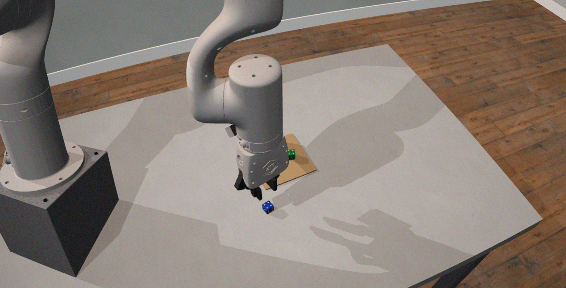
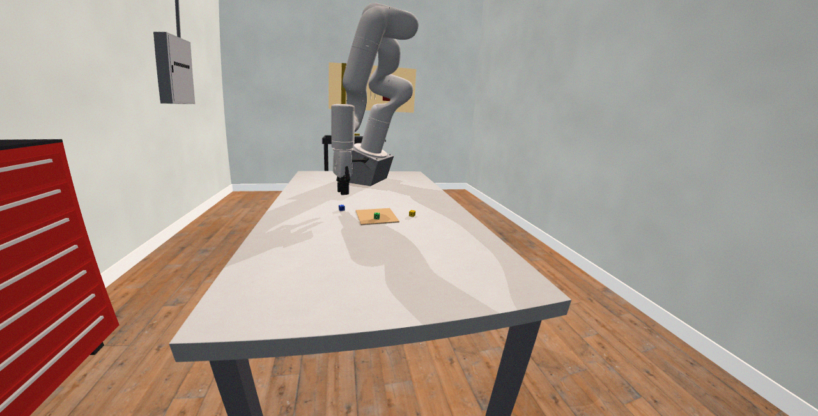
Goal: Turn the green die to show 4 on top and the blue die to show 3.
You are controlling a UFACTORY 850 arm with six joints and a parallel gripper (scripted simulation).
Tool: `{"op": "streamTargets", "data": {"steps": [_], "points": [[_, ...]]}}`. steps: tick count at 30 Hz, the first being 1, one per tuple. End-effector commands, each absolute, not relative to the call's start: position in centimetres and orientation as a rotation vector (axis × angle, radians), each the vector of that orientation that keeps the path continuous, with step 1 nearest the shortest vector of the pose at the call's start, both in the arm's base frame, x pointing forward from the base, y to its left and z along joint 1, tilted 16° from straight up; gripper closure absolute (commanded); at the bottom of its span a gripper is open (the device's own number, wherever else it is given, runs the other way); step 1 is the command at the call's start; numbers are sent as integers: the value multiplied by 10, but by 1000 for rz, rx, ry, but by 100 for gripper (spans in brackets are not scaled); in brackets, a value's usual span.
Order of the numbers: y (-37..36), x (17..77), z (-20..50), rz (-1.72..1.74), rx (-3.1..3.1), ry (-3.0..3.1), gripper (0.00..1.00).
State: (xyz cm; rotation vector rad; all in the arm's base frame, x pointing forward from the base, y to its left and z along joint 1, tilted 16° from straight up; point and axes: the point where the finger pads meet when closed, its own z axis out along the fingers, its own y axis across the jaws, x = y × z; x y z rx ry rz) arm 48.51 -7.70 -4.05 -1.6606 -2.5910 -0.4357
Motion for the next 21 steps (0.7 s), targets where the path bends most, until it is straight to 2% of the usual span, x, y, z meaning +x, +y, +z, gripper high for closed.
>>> {"op": "streamTargets", "data": {"steps": [1, 21], "points": [[-77, 486, -43, -437, -1662, -2593, 64], [-70, 490, -68, -437, -1662, -2593, 64]]}}
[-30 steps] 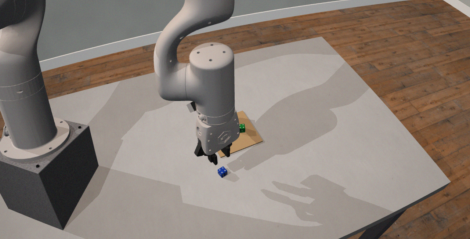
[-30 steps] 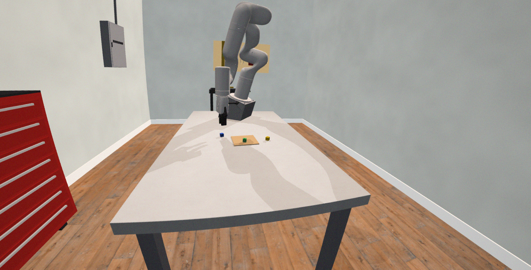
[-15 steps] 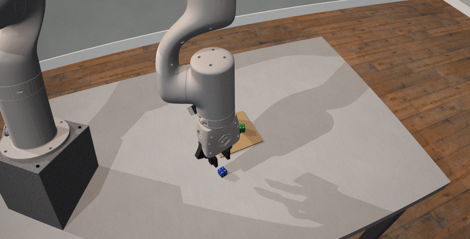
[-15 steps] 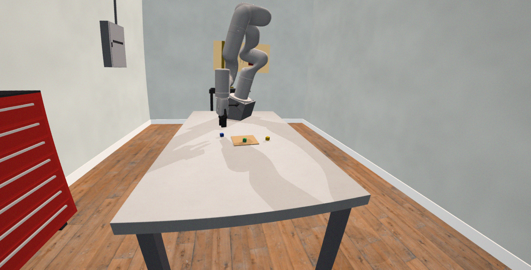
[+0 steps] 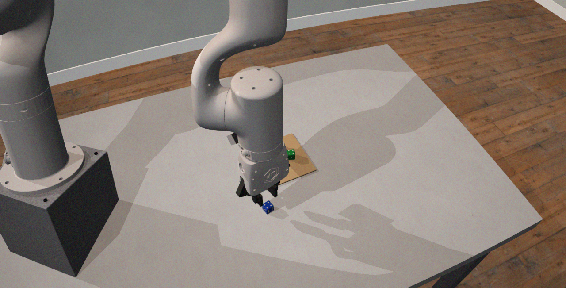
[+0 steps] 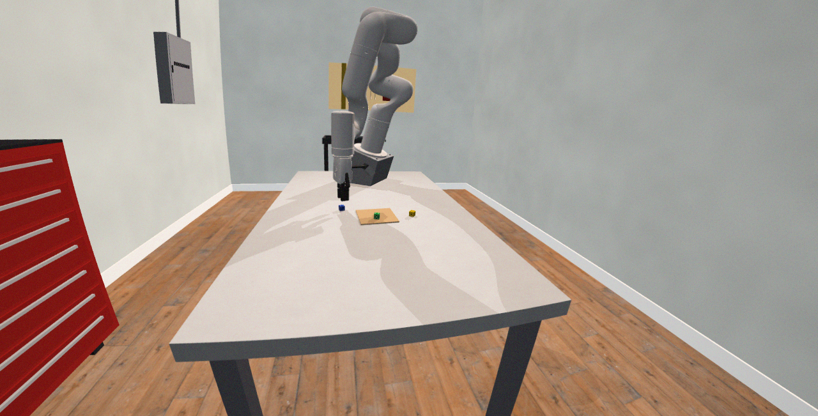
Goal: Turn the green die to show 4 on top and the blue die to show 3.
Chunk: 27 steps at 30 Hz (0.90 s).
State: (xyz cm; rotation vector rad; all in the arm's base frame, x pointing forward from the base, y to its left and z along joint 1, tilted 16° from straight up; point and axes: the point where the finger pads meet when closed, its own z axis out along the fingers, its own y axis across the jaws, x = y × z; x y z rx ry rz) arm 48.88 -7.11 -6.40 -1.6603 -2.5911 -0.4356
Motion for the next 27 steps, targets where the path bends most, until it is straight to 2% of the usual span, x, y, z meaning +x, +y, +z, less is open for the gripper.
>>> {"op": "streamTargets", "data": {"steps": [1, 27], "points": [[-70, 490, -69, -437, -1662, -2593, 64], [-67, 492, -82, -437, -1662, -2593, 64]]}}
